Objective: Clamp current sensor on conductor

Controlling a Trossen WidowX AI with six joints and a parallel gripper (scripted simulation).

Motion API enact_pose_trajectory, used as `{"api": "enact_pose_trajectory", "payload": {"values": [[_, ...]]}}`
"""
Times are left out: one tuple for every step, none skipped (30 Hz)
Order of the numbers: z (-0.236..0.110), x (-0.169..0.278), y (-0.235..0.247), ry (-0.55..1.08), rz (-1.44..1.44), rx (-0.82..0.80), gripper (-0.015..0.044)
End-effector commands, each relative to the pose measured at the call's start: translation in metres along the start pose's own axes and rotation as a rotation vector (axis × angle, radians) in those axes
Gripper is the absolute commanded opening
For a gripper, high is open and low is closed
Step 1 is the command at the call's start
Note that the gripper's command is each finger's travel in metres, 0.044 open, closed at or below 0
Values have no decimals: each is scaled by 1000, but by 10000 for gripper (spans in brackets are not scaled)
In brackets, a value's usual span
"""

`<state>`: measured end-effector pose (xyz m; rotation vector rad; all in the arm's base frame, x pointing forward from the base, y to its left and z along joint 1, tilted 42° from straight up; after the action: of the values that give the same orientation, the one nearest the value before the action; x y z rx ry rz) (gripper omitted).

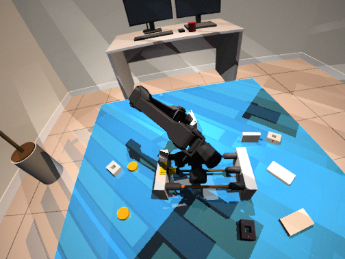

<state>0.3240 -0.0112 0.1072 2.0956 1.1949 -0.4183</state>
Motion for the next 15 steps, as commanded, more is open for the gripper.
{"api": "enact_pose_trajectory", "payload": {"values": [[0, 0, 0, -1, -1, 1, 269], [0, 0, 0, -1, -1, 1, 269], [0, 0, 0, -1, -1, 1, 269], [0, 0, 0, -1, -1, 1, 269], [0, 0, 0, -1, -1, 1, 269], [0, 0, 0, -1, -1, 1, 269], [0, 0, 0, 0, 0, 0, 263], [0, 0, 0, 0, 0, 0, 256], [0, 0, 0, 0, 0, 0, 249], [0, 0, 0, 0, 0, 0, 243], [0, 0, 0, 0, 0, 0, 236], [0, 0, 0, 0, 0, 0, 229], [0, 0, 0, 0, 0, 0, 223], [0, 0, 0, 0, 0, 0, 216], [0, 0, 0, 0, 0, 0, 209]]}}
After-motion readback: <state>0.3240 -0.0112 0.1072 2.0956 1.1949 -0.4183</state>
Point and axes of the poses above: the point midway between the two fingers, 35 mm back from their tips, its own z axis out along the fingers, its own y axis across the jaws, x = y × z, the point moved 7 cm from there along -z, back along the fingers, and after that the axes turned 10 degrees about z, right-handed, at the moved point
